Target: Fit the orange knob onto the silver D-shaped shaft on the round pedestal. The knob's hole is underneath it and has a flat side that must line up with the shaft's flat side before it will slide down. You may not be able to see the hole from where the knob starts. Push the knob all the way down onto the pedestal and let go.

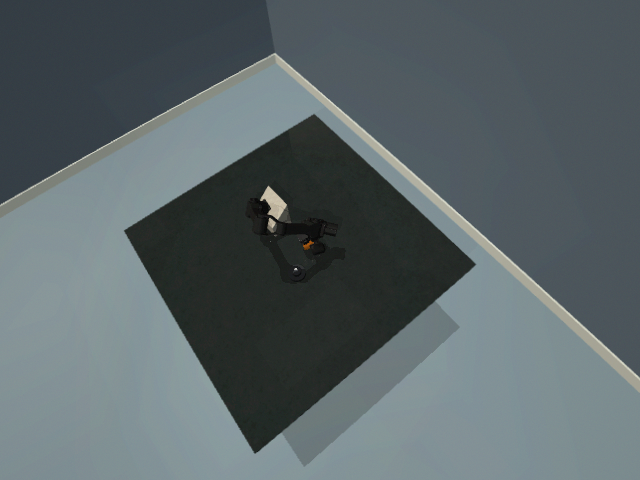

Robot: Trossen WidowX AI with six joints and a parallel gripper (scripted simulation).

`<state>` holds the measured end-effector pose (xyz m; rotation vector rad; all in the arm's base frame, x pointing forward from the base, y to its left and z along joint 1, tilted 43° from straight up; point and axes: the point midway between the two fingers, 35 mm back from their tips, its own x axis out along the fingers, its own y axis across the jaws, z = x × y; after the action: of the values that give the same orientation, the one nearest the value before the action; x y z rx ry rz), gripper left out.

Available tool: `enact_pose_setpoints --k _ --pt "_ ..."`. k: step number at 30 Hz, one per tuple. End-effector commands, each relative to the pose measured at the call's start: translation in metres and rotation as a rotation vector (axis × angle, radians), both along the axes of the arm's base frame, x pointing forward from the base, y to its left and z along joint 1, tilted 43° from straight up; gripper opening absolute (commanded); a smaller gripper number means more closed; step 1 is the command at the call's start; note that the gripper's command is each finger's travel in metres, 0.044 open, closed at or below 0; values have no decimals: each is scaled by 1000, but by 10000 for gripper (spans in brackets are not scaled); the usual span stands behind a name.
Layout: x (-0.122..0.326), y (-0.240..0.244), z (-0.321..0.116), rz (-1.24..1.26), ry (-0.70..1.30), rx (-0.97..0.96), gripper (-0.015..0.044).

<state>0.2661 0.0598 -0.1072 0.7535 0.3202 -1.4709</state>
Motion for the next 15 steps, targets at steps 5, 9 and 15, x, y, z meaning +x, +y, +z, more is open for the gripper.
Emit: enact_pose_setpoints --k 5,9,15 --pt "0 -1 0 6 5 -5 200" --pt "0 -1 0 6 5 -5 179" --pt "-1 -1 3 13 -1 42 179"
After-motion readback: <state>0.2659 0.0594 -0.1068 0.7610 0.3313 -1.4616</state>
